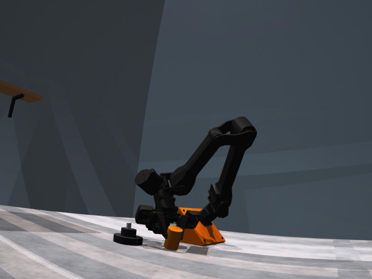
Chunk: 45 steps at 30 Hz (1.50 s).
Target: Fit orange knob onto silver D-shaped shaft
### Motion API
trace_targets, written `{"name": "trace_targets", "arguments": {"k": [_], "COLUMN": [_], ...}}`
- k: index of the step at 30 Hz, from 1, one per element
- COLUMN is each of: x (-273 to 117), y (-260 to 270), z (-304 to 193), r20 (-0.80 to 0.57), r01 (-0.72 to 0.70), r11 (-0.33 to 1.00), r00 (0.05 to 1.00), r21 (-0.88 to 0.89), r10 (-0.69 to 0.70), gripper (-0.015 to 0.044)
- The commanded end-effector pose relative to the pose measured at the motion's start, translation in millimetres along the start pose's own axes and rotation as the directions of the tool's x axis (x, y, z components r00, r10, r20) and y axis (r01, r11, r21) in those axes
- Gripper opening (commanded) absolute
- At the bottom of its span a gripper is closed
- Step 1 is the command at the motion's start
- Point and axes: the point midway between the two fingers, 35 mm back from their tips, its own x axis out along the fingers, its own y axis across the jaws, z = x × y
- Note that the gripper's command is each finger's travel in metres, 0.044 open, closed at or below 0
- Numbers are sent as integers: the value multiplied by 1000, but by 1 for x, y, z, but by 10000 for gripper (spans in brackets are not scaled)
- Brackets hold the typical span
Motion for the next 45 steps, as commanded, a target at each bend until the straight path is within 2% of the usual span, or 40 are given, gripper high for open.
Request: {"name": "trace_targets", "arguments": {"k": [1,3,4,27,34,41,45], "x": [0,0,0,0,0,0,-8], "y": [0,0,0,0,0,1,9], "z": [0,0,0,0,0,0,4], "r20": [0,0,0,0,0,1,20], "r01": [0,0,0,0,0,-3,-49], "r11": [1000,1000,1000,1000,1000,1000,999], "r00": [1000,1000,1000,1000,1000,1000,999], "r21": [0,0,0,0,0,0,7], "r10": [0,0,0,0,0,3,49], "gripper": [205,258,260,260,440,440,440]}}
